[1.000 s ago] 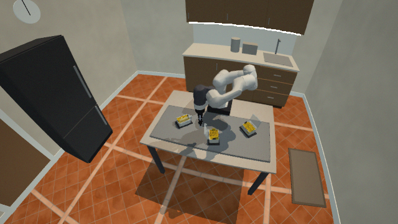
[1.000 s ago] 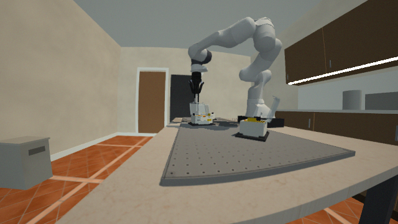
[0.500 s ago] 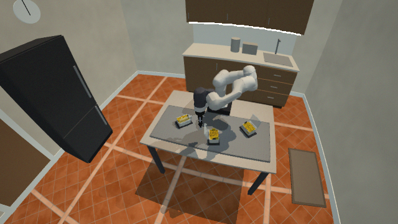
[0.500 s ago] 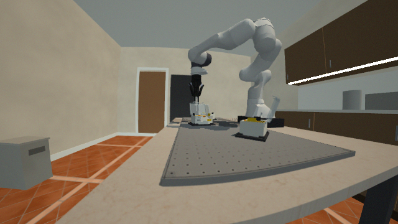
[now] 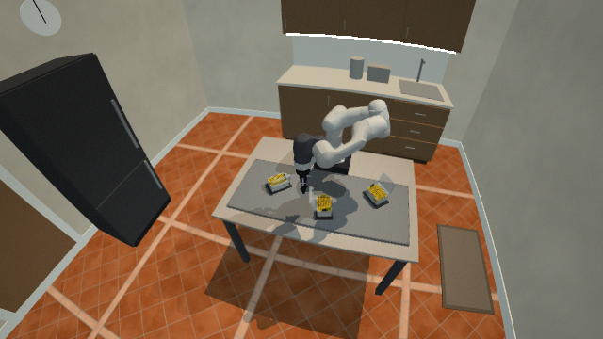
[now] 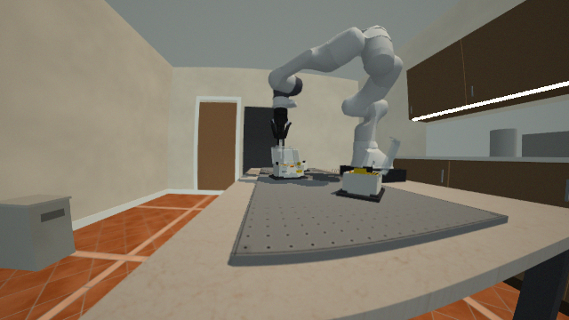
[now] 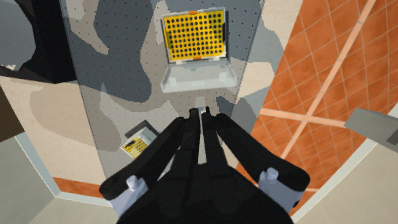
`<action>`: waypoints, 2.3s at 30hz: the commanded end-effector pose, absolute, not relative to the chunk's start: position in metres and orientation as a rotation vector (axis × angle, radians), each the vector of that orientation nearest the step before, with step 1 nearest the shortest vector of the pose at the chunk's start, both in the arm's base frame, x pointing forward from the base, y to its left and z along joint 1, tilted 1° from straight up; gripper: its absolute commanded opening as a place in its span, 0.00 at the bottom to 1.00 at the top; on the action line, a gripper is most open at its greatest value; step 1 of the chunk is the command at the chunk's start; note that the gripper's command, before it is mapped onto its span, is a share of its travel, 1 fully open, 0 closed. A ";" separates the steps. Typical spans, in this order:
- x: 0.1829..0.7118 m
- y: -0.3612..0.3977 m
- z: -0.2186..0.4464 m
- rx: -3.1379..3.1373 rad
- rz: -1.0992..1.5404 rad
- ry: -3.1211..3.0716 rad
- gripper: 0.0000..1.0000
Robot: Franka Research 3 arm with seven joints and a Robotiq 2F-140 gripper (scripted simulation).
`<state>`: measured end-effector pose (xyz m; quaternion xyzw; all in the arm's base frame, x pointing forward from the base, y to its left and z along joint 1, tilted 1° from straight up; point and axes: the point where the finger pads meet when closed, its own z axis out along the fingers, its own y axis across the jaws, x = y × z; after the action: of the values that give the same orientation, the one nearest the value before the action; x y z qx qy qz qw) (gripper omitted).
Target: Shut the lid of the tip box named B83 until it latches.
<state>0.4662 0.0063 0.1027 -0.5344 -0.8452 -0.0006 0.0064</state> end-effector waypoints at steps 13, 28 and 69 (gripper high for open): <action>0.464 0.009 0.103 -1.669 -0.003 -2.649 0.00; 0.457 0.025 0.105 -1.669 -0.003 -2.649 0.00; 0.436 0.069 0.113 -1.669 -0.003 -2.649 0.00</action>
<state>0.4388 0.0662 0.1120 -0.5249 -0.8511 -0.0021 0.0038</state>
